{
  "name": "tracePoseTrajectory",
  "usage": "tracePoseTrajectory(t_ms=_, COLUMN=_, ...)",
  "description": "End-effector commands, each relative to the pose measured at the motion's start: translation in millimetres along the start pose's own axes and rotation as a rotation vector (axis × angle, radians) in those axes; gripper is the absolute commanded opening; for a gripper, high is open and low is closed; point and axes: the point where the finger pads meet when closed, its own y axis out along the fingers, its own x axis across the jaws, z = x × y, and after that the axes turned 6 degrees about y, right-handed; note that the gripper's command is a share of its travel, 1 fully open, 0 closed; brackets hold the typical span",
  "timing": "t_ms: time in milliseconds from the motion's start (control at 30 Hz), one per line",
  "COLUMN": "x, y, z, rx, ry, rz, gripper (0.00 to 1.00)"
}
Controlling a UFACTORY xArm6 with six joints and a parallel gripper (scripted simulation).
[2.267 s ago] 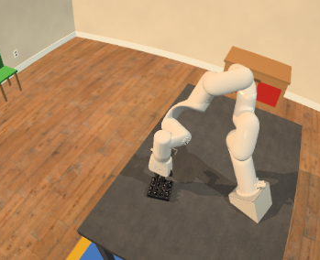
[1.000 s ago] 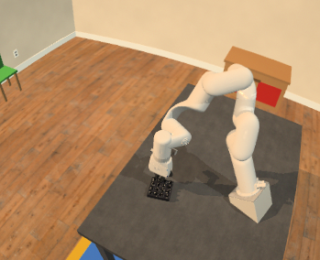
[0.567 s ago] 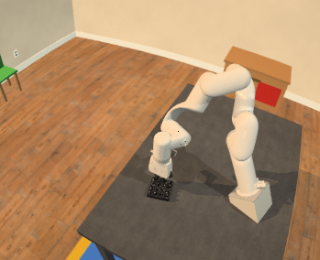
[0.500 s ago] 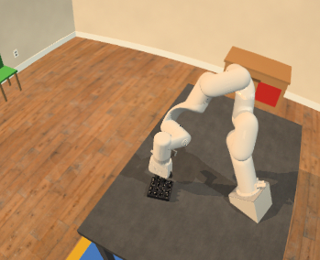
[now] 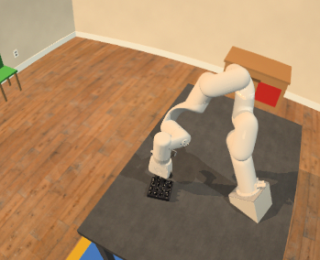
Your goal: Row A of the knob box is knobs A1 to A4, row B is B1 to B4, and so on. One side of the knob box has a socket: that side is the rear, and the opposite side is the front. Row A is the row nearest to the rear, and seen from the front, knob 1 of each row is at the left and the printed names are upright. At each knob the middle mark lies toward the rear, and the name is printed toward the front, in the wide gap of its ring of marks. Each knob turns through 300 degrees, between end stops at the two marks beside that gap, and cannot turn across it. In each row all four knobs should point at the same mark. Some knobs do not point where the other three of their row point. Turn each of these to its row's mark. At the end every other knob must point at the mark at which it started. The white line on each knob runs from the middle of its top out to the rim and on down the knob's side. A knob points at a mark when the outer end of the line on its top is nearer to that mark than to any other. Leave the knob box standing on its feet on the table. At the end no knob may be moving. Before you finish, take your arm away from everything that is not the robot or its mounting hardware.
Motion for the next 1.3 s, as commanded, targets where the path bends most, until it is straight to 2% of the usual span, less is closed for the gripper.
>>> tracePoseTrajectory(t_ms=0, x=-1.1, y=-0.8, z=-0.5, rx=-0.002, ry=0.001, rz=0.002, gripper=0.19)
tracePoseTrajectory(t_ms=800, x=-1.1, y=-0.8, z=-0.5, rx=-0.002, ry=0.001, rz=0.002, gripper=0.19)
tracePoseTrajectory(t_ms=833, x=-1.1, y=-0.8, z=-0.5, rx=-0.002, ry=0.001, rz=0.002, gripper=0.08)
tracePoseTrajectory(t_ms=1267, x=-1.1, y=-0.8, z=-0.5, rx=-0.002, ry=0.001, rz=0.002, gripper=0.08)
